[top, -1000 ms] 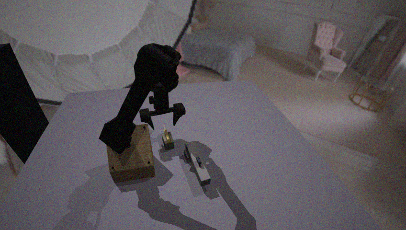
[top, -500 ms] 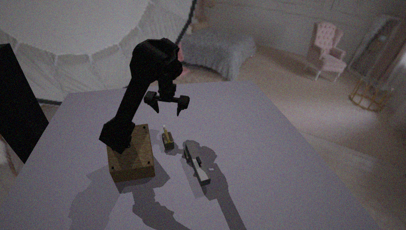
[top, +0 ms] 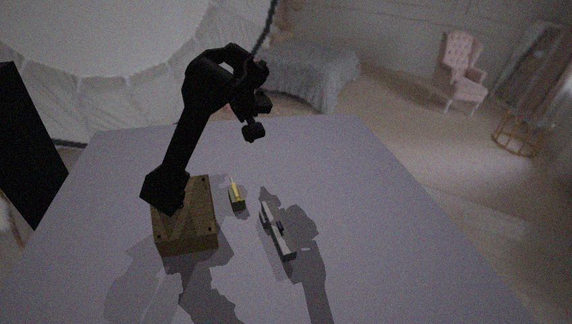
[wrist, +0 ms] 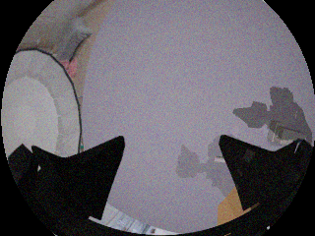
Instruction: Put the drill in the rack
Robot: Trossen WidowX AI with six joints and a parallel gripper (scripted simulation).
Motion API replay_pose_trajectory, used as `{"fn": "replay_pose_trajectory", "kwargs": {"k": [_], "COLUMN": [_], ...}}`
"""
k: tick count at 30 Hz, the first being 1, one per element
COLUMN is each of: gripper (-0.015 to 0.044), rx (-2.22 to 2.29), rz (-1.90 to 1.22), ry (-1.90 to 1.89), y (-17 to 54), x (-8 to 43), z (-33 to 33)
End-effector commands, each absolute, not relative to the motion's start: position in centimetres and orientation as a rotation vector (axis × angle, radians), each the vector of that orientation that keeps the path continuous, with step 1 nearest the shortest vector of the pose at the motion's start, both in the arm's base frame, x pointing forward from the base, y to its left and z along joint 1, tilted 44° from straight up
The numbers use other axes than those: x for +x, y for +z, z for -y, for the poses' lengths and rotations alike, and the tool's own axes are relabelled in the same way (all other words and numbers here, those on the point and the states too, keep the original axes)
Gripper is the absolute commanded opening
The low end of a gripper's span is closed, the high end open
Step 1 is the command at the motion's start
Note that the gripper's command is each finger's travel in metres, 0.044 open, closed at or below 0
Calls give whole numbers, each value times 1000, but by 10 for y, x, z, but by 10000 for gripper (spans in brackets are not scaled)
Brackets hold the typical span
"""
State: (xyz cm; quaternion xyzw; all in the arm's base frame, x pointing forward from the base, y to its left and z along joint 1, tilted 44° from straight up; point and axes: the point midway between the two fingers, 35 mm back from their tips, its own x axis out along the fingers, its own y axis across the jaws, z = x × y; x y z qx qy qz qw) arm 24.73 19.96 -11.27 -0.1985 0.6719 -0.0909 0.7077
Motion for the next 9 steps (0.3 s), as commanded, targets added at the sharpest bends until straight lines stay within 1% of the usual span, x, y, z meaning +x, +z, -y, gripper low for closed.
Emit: {"fn": "replay_pose_trajectory", "kwargs": {"k": [1,9], "gripper": [440,440], "rx": [213,724], "rz": [-1355,-1253], "ry": [-486,-706], "y": [-98,-80], "x": [278,297], "z": [-268,-315]}}
